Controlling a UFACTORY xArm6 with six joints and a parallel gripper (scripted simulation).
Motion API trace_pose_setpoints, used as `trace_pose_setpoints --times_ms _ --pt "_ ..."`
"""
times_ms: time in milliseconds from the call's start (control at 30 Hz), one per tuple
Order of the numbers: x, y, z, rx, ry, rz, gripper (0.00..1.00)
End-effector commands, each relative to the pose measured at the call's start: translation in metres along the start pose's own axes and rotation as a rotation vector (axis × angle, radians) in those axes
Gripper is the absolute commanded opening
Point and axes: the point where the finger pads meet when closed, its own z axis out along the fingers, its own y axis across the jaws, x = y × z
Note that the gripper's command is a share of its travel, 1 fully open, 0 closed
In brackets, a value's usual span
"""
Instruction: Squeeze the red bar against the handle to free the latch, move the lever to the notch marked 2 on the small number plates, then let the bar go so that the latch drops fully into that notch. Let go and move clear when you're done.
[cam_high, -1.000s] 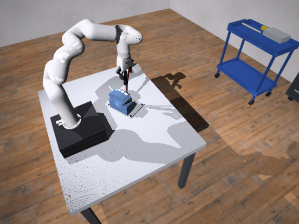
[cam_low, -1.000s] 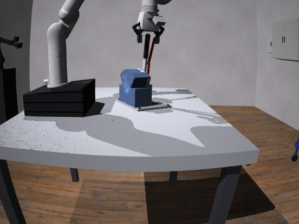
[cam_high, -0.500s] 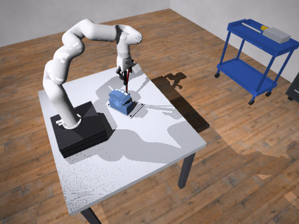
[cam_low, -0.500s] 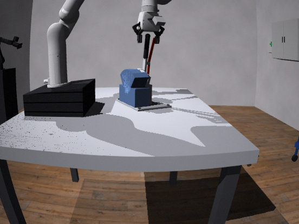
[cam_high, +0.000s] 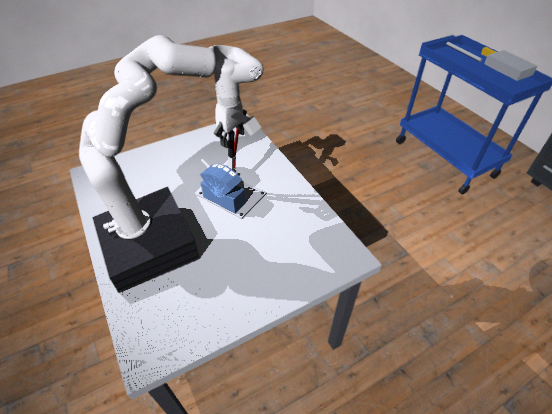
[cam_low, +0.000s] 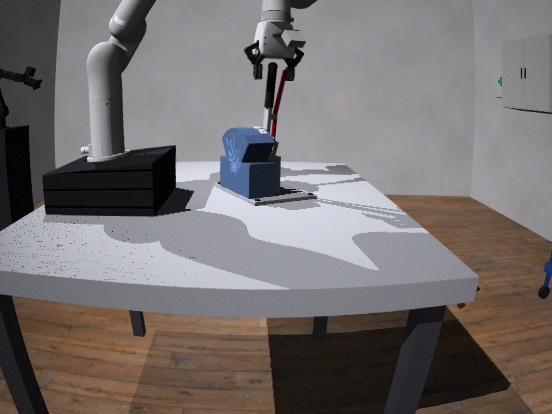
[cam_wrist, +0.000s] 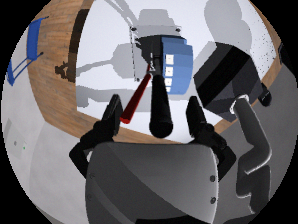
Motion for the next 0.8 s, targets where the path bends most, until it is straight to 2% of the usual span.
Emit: trace_pose_setpoints --times_ms 0,367,767 --pt "0.000 -0.001 -0.002 0.003 0.001 0.000 0.99" --pt "0.000 -0.001 -0.004 0.003 0.001 0.000 0.99" --pt "0.000 -0.001 -0.022 0.003 0.001 0.000 0.99"
